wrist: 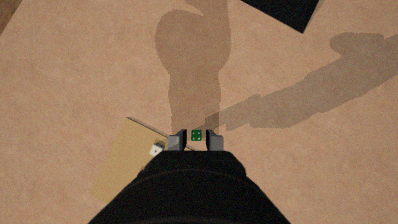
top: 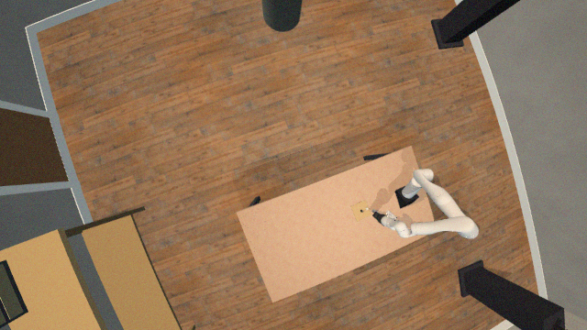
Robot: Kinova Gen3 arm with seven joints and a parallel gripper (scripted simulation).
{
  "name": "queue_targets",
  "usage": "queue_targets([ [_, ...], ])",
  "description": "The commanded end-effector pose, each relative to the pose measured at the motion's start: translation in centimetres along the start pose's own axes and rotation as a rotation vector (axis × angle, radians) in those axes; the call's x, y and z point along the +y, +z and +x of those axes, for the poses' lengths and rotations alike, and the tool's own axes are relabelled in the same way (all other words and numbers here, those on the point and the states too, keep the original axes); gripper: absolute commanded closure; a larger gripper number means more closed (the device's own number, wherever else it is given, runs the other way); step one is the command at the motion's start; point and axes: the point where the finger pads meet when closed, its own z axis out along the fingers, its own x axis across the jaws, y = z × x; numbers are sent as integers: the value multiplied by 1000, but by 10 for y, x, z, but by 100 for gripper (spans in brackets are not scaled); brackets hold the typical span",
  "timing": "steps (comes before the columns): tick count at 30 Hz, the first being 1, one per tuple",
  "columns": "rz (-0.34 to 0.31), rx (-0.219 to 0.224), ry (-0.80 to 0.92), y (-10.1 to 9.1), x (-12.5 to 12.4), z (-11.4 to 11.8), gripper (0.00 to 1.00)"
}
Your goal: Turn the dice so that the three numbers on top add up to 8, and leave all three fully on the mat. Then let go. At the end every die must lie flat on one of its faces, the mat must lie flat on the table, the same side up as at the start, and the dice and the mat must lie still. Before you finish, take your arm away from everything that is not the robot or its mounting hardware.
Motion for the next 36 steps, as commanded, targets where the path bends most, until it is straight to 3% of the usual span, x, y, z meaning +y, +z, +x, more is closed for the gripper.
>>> queue_targets([
  [1,-2,0,0,3,0,-1,36],
  [20,-2,0,0,21,0,-1,36],
  [36,-2,0,0,23,0,-1,36],
])
